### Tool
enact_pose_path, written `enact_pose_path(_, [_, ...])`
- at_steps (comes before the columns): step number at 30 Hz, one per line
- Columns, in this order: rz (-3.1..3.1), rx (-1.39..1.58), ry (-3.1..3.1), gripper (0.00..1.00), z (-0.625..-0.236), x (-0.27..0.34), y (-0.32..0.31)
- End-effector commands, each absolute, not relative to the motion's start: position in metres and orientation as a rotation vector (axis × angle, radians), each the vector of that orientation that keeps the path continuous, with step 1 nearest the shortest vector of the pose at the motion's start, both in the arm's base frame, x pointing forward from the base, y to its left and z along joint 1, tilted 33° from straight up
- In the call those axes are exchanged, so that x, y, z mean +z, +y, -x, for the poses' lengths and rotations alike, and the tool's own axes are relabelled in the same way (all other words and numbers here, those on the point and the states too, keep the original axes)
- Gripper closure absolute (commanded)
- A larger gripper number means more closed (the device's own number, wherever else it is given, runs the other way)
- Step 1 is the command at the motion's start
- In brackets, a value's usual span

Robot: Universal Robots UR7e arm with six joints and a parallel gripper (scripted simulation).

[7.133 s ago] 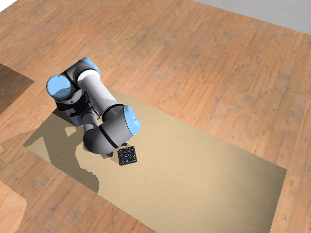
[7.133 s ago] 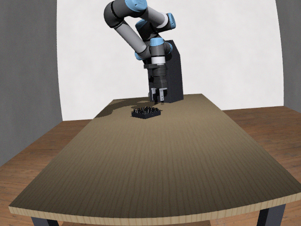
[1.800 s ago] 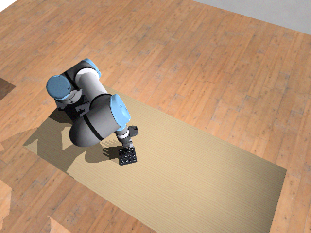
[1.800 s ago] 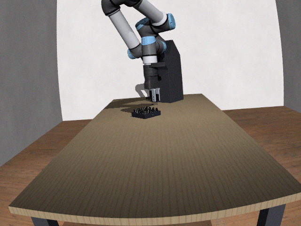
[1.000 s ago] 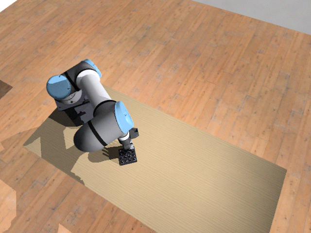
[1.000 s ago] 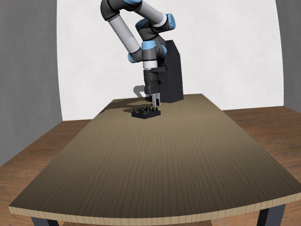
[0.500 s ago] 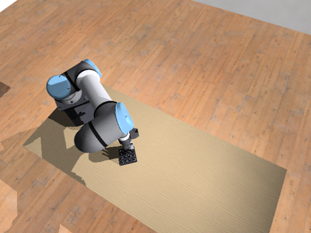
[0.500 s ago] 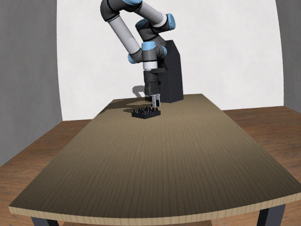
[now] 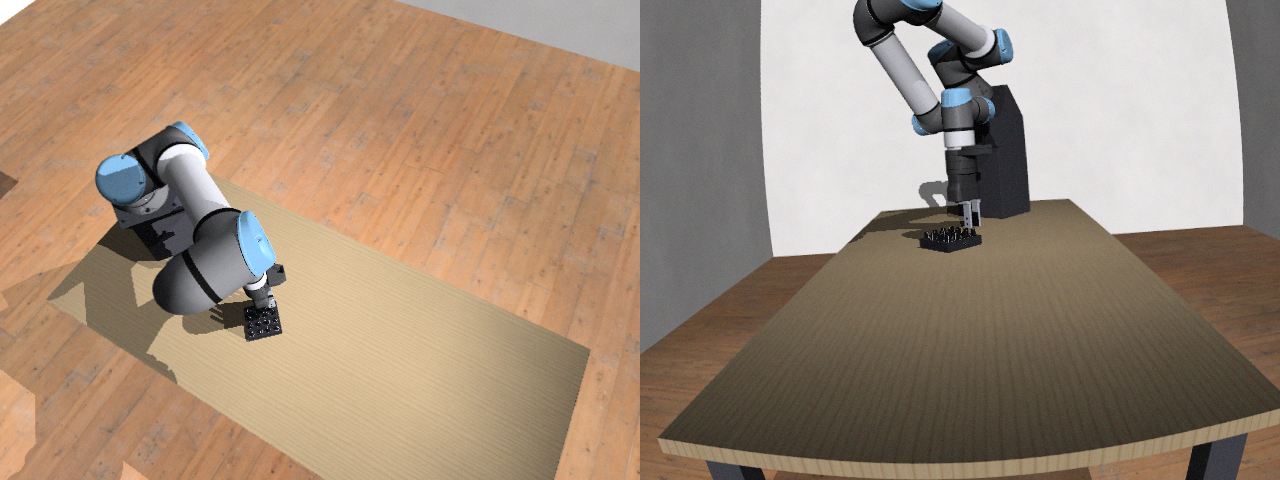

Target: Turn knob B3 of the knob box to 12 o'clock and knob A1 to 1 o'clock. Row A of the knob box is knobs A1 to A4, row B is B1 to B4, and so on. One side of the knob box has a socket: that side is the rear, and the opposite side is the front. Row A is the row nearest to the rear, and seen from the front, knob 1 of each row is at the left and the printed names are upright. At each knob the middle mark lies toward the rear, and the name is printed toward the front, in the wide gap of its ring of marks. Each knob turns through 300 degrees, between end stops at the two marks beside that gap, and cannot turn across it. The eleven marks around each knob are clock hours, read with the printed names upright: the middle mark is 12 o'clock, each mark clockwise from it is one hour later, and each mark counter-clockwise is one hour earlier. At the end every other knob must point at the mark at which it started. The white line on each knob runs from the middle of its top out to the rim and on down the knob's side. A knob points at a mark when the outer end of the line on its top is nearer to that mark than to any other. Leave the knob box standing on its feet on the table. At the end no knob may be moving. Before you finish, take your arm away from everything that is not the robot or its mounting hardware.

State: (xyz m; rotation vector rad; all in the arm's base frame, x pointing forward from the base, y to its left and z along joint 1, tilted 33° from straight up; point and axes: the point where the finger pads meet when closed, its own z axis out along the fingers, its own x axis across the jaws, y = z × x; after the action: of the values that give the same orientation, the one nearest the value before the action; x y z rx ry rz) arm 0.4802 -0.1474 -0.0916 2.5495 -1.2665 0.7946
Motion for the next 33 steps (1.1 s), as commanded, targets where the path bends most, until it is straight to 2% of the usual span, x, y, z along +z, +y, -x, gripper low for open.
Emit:
enact_pose_path(1, [-2.549,0.796,-1.266,0.54,-0.4804,-0.0911,-0.1473])
enact_pose_path(33, [-2.549,0.796,-1.266,0.54,-0.4834,-0.0977,-0.1504])
